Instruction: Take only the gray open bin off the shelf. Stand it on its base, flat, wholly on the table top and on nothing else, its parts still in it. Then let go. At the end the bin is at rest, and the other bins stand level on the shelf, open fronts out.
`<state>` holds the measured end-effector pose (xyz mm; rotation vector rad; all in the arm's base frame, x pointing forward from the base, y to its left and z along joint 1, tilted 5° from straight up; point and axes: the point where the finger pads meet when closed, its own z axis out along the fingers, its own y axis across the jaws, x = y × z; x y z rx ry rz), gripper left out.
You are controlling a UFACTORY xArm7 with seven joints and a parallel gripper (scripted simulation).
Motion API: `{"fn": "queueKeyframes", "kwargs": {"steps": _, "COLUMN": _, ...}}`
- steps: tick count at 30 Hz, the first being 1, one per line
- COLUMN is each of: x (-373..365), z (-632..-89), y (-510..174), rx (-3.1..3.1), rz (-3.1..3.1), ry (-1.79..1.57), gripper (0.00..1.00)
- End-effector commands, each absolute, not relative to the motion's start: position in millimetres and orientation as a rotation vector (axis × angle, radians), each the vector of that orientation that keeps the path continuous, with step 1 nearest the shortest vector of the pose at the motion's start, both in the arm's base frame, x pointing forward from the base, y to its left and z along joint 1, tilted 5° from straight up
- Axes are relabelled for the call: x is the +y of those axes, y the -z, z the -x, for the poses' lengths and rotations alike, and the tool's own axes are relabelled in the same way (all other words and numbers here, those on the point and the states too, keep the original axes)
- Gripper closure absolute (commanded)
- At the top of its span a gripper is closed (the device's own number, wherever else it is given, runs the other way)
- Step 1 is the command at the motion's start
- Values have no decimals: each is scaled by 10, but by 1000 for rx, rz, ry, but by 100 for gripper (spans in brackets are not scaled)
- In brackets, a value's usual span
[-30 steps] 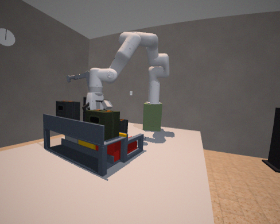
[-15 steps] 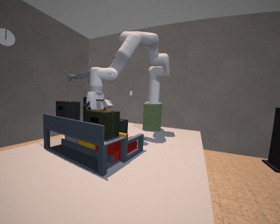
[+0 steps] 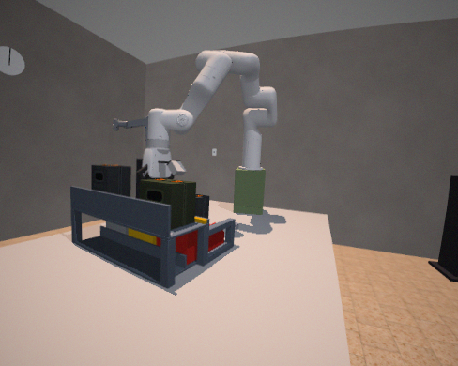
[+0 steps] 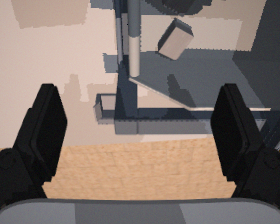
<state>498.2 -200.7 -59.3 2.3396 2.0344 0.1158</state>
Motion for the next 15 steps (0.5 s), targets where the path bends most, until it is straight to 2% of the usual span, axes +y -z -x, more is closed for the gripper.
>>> {"fn": "queueKeyframes", "kwargs": {"steps": 1, "x": -2014, "z": -4991, "y": 570, "rx": 2031, "rz": -2337, "ry": -118, "gripper": 0}}
{"fn": "queueKeyframes", "kwargs": {"steps": 15, "x": -2008, "z": -4974, "y": 549, "rx": 2032, "rz": -2337, "ry": -118, "gripper": 0}}
